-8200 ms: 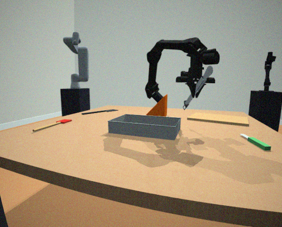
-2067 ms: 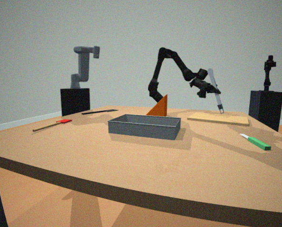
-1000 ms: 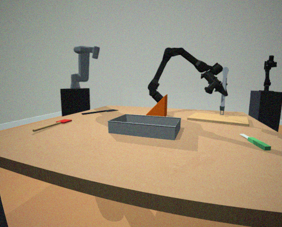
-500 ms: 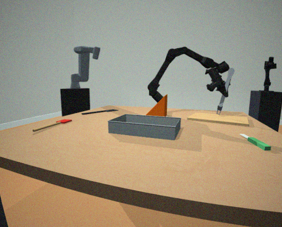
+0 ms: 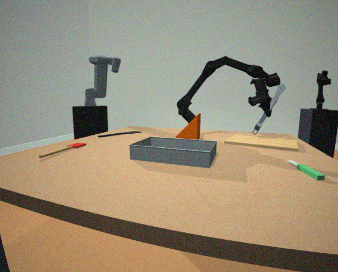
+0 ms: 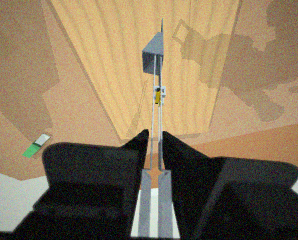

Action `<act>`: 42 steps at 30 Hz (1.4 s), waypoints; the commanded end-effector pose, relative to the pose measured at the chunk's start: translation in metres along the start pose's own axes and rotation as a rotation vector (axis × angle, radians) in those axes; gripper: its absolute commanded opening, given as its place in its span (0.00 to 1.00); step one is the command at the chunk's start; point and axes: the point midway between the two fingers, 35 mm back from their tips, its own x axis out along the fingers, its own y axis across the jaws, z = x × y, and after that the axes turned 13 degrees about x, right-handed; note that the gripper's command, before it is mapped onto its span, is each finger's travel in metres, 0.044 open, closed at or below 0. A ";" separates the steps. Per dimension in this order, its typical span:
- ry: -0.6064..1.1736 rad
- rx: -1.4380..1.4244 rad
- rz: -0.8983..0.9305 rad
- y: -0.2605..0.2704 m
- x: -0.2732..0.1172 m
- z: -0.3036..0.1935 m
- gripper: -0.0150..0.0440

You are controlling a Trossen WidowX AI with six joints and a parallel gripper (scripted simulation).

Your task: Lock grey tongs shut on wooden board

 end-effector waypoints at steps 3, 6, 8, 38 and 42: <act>-0.073 -0.015 0.013 0.001 -0.007 0.000 0.00; -0.120 -0.023 0.027 0.004 -0.009 0.003 0.00; -0.151 -0.027 0.035 0.006 -0.011 0.004 0.00; -0.252 -0.038 0.044 0.011 0.004 0.014 0.00; -0.251 -0.037 0.039 0.011 0.010 0.016 0.00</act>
